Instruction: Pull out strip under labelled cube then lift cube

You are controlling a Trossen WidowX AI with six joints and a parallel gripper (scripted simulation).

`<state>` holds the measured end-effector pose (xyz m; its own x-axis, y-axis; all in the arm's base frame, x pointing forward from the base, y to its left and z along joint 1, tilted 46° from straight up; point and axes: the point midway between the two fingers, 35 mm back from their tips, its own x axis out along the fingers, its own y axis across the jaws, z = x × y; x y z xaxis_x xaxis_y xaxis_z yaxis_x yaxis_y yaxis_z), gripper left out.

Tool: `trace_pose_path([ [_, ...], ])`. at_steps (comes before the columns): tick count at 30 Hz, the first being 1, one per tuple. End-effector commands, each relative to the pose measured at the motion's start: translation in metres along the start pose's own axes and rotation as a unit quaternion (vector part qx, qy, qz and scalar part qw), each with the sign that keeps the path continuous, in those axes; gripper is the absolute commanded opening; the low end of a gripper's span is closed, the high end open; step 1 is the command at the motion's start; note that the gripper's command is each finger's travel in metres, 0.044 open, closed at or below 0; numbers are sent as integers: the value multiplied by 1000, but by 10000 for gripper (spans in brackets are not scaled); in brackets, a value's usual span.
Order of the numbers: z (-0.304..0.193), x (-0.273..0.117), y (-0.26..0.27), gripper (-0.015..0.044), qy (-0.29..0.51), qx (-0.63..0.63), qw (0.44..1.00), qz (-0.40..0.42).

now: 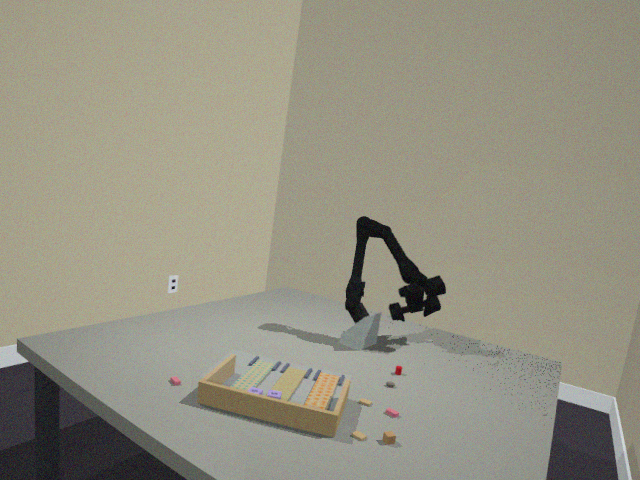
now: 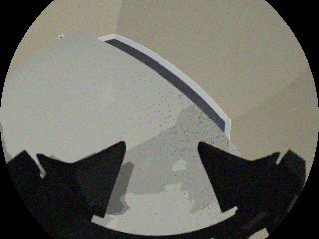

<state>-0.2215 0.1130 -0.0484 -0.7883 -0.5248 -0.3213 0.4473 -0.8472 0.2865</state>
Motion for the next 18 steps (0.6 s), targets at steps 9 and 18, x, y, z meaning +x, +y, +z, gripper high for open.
trace_pose_path([
  [9, -60, -111, -54, 400, 176, 164, 941, -236],
  [18, -110, -235, -47, 400, 264, 337, 784, -450],
])
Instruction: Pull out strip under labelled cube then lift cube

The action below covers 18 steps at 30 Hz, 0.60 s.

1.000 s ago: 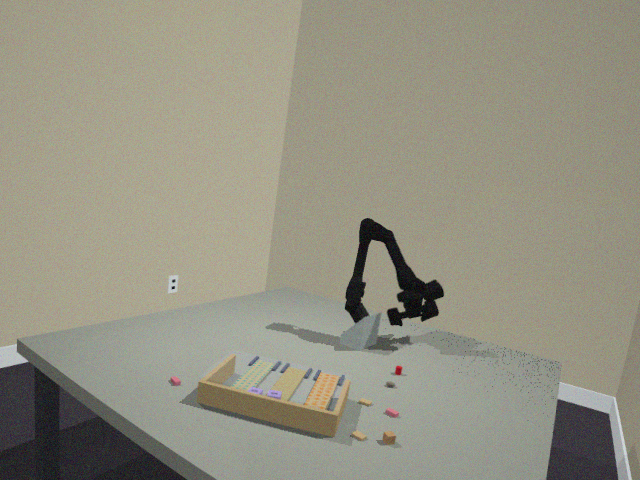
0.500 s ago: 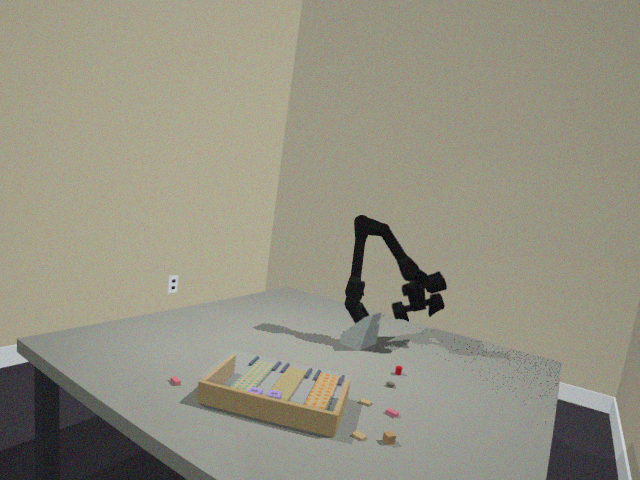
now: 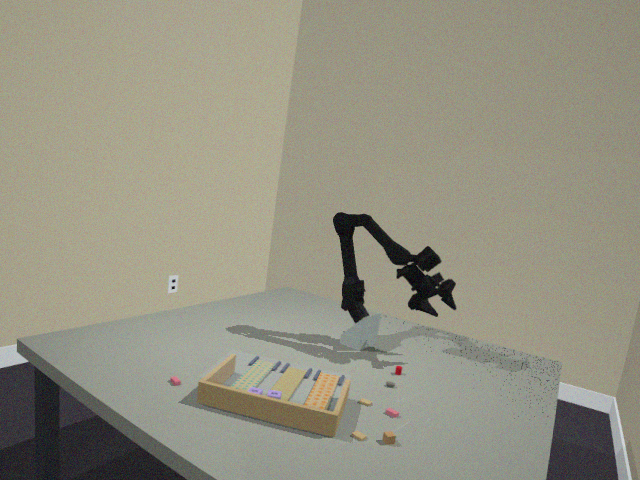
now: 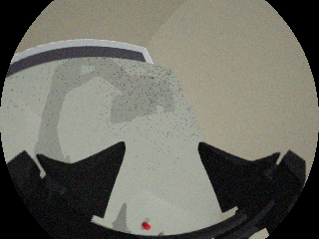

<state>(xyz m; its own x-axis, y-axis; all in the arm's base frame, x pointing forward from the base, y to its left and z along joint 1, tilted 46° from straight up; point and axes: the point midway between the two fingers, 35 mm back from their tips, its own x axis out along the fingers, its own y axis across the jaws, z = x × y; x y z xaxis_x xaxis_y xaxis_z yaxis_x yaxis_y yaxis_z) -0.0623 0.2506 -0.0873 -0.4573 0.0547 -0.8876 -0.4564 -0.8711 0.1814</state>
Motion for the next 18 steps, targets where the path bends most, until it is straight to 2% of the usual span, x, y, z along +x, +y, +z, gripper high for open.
trace_pose_path([
  [1, -40, -33, -46, 400, 56, 115, 985, -114],
  [5, -82, -70, -78, 400, 101, 224, 945, -215],
  [10, -140, -122, -96, 400, 148, 351, 865, -326],
  [18, -224, -203, -84, 400, 208, 513, 693, -462],
])
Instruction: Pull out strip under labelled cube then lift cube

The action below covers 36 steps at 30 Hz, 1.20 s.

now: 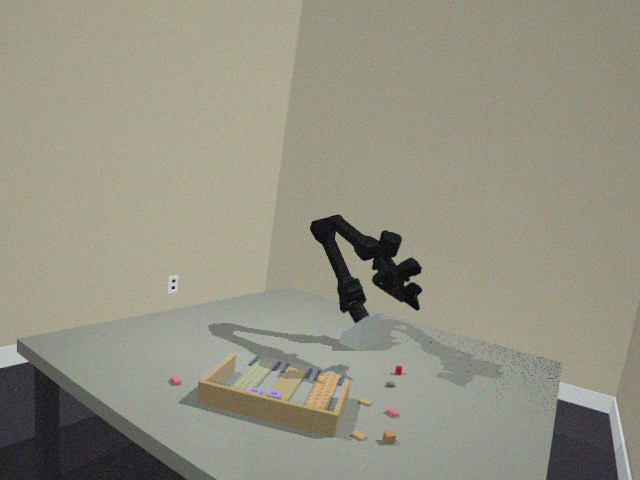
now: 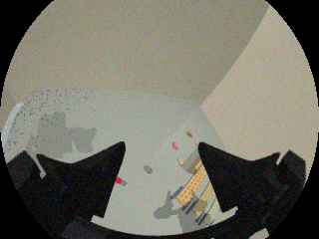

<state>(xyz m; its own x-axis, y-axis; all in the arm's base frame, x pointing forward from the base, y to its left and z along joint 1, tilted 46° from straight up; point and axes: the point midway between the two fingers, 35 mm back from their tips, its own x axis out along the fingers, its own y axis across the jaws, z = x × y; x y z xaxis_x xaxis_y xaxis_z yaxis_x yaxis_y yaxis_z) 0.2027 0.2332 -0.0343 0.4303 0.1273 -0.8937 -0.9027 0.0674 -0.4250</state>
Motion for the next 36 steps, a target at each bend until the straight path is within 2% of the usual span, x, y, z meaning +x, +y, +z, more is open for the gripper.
trace_pose_path([
  [1, -34, -6, -55, 400, 48, 119, 987, -99],
  [5, -71, -21, -104, 400, 86, 240, 946, -200],
  [9, -114, -44, -144, 400, 119, 348, 880, -302],
  [13, -145, -65, -167, 400, 141, 411, 820, -373],
  [36, -146, -66, -168, 400, 142, 414, 817, -376],
])
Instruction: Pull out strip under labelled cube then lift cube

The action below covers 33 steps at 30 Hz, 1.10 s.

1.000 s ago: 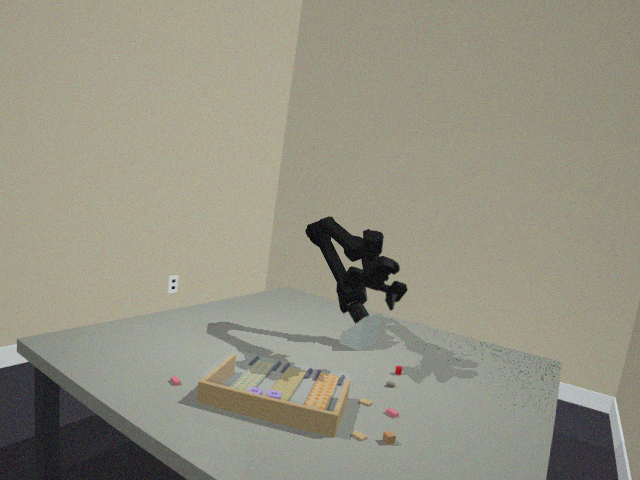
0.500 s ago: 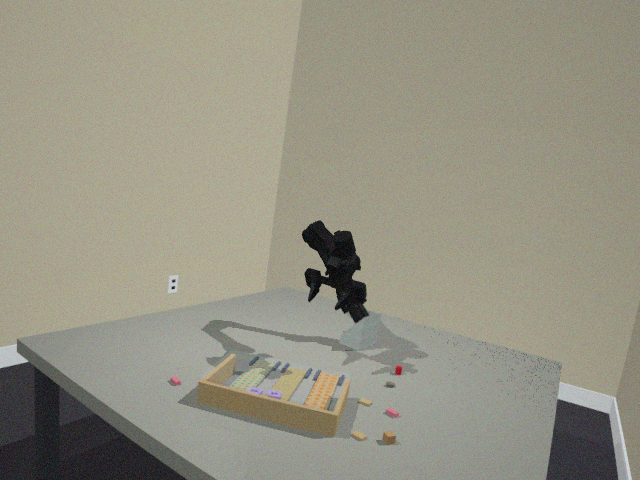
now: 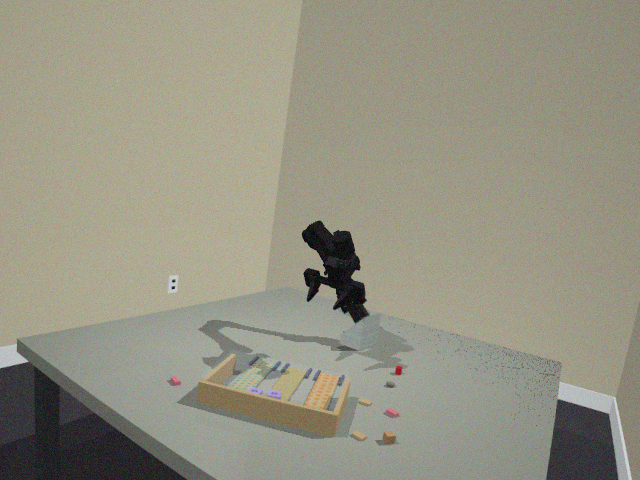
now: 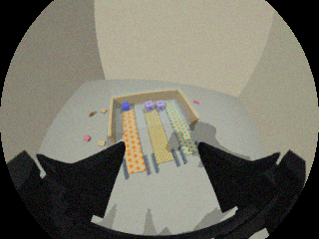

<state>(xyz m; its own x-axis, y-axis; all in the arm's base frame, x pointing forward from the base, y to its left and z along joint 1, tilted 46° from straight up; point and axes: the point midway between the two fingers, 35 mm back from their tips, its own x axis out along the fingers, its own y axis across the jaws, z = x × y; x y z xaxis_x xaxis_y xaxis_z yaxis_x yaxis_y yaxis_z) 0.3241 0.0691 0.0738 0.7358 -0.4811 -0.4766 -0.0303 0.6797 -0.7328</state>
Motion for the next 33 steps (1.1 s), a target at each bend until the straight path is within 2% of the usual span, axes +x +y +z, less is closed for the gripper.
trace_pose_path([
  [1, 1, 0, -1, 400, -1, 5, 1000, -3],
  [4, 1, 0, -1, 400, -1, 5, 1000, -3],
  [7, 4, 10, -1, 321, 28, -7, 1000, 0],
  [14, 5, 59, -3, 138, 168, -55, 984, 18],
  [19, -11, 95, -11, 6, 275, -82, 957, 37],
  [27, -41, 126, -20, 0, 433, -104, 892, 70],
  [33, -45, 127, -21, 0, 448, -106, 885, 72],
])
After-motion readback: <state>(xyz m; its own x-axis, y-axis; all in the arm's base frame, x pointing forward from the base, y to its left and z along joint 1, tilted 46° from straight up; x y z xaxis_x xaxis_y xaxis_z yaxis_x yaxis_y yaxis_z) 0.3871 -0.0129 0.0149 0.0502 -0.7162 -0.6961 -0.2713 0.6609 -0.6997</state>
